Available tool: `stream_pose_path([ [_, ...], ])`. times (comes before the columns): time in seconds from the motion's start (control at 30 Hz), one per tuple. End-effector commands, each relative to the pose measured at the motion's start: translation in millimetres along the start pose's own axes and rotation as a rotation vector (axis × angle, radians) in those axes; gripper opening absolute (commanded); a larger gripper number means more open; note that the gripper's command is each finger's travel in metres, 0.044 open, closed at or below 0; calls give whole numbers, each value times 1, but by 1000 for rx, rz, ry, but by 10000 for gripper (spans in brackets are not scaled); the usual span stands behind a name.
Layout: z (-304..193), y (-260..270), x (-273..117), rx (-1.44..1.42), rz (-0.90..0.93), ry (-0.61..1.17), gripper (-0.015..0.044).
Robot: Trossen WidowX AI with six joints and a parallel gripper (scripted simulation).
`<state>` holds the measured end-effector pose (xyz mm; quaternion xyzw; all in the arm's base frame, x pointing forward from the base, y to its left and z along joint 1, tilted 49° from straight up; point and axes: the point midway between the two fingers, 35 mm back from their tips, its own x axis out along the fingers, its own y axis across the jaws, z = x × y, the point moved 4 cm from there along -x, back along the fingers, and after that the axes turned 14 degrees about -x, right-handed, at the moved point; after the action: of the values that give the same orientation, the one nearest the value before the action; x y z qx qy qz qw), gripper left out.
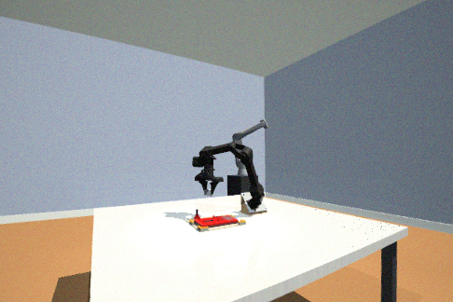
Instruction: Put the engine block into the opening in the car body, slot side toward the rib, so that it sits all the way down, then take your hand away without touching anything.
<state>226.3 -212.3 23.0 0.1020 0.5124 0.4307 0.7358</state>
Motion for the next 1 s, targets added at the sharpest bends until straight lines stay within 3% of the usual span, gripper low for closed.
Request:
stream_pose_path([
  [0.0,0,1,-8,-10,-5,3,0],
  [0.97,0,1,2,895,-6,0,0],
])
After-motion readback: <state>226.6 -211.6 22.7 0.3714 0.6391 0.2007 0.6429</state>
